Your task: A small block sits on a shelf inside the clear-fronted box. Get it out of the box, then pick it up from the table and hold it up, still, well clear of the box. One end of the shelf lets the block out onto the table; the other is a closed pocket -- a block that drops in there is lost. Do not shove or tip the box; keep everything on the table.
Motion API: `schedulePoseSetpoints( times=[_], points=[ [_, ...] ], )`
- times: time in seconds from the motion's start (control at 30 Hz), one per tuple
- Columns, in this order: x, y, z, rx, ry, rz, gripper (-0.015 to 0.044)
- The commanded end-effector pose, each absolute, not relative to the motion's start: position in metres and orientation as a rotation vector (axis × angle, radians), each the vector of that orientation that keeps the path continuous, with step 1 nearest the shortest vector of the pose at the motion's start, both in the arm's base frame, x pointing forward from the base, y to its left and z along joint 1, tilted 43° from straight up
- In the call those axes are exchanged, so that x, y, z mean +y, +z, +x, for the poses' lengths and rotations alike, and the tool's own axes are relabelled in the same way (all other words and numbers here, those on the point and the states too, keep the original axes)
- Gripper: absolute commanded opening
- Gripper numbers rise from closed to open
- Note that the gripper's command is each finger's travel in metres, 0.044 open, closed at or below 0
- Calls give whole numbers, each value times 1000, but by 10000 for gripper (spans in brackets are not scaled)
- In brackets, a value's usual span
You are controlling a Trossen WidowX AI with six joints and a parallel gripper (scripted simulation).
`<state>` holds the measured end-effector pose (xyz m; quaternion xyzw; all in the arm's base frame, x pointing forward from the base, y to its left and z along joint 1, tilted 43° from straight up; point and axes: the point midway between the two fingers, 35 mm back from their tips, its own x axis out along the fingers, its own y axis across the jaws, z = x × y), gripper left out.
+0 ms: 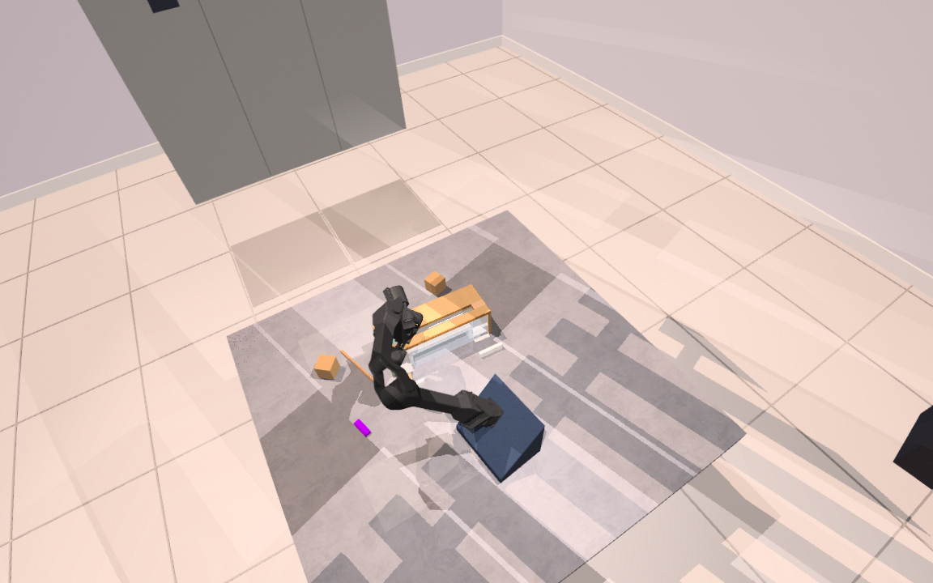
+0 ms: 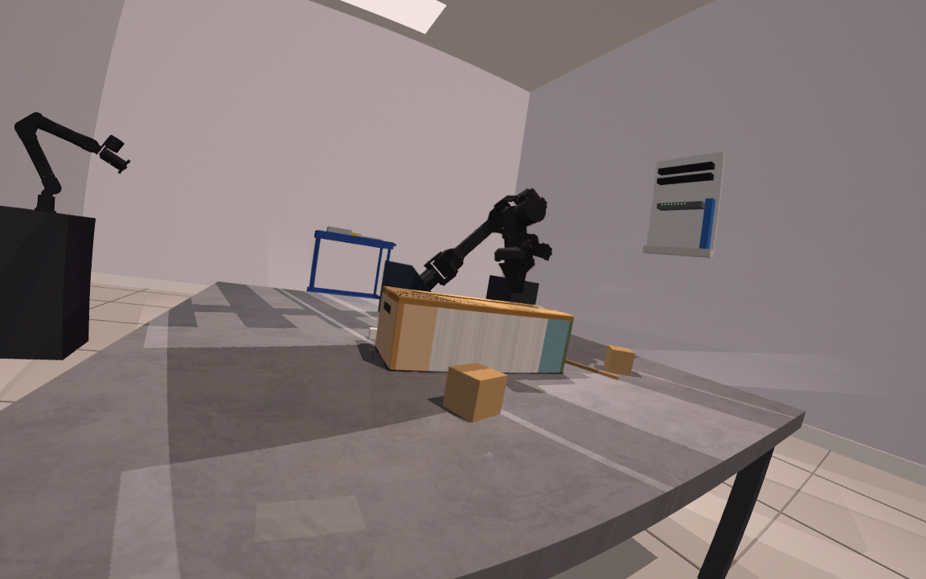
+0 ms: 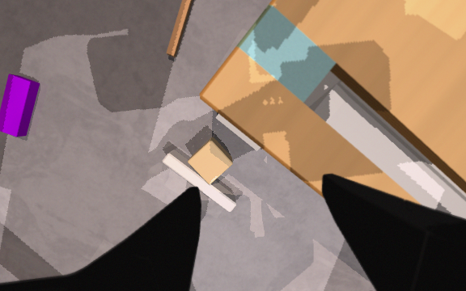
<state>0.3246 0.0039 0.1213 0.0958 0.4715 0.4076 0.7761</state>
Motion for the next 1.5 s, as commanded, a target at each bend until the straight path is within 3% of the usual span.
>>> schedulePoseSetpoints(
  times=[0.0, 0.73, 1.47],
  points=[
    [10, 130, 313, 524, 1178, -732, 285],
    [17, 144, 305, -267, 1343, -1945, 285],
    [19, 142, 305, -294, 1345, -1981, 285]
  ],
)
